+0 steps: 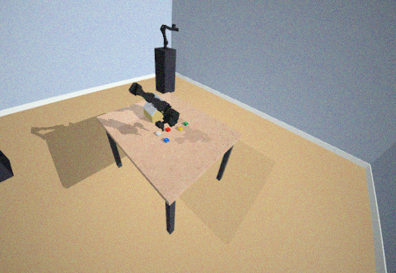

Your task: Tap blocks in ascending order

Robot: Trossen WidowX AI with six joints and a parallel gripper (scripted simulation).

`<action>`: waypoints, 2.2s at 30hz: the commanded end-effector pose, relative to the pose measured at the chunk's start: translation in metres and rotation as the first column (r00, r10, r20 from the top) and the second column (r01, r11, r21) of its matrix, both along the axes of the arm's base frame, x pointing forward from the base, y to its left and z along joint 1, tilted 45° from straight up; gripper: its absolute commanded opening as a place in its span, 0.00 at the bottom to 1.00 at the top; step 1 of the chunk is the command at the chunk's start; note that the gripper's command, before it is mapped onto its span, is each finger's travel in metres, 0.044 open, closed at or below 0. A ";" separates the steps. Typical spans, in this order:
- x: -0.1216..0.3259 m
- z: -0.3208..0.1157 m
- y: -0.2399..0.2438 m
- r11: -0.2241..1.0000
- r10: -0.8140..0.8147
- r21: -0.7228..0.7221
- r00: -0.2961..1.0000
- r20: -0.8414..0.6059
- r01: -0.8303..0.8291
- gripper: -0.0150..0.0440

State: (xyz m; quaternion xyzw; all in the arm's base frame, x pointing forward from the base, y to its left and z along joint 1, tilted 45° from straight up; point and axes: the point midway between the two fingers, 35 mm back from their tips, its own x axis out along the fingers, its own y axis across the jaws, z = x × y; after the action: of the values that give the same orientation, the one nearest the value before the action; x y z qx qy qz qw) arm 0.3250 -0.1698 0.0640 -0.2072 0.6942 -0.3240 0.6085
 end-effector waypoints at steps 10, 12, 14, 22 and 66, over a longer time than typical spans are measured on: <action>-0.006 -0.090 0.099 1.000 0.008 0.017 1.000 -0.004 -0.008 0.93; -0.016 -0.111 0.121 1.000 0.006 0.010 1.000 -0.006 -0.006 0.93; -0.021 -0.118 0.129 1.000 0.006 0.006 1.000 -0.006 -0.006 0.93; -0.024 -0.141 0.108 1.000 0.006 0.008 1.000 -0.006 -0.006 0.80; -0.041 -0.197 0.052 1.000 0.005 0.000 1.000 -0.008 -0.005 0.29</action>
State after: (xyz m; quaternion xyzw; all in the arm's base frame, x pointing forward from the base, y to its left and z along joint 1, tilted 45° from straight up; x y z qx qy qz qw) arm 0.2865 -0.1160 -0.1306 -0.2050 0.6950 -0.3235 0.6085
